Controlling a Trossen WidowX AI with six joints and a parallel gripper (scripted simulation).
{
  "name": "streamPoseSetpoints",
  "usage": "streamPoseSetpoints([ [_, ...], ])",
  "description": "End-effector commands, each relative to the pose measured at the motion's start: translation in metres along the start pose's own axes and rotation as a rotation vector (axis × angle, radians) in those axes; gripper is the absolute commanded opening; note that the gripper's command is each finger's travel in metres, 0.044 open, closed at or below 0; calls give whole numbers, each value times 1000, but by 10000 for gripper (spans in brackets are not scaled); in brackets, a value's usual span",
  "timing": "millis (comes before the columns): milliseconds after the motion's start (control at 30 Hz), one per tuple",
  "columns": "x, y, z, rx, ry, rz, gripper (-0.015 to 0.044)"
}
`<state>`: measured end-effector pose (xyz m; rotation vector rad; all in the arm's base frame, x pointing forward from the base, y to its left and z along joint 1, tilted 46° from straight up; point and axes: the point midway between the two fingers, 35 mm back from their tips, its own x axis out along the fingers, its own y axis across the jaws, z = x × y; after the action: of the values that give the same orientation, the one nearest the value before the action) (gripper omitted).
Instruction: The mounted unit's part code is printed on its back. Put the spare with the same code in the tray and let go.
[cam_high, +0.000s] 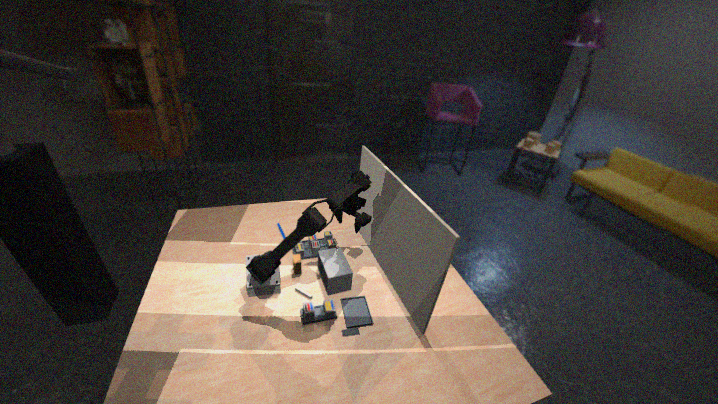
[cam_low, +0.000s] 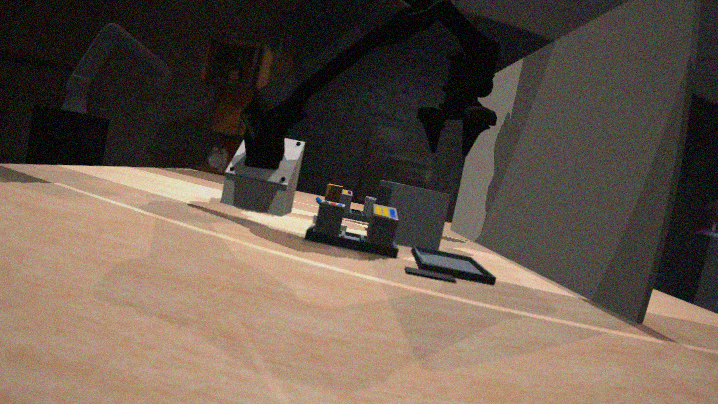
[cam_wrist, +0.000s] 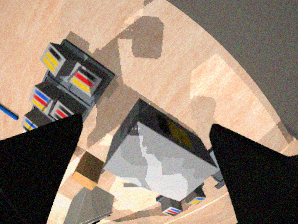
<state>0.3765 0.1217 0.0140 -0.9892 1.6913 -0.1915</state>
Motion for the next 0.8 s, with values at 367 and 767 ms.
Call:
streamPoseSetpoints([
  [367,48,152,35,-927,28,13,440],
  [767,67,147,33,-927,28,13,309],
])
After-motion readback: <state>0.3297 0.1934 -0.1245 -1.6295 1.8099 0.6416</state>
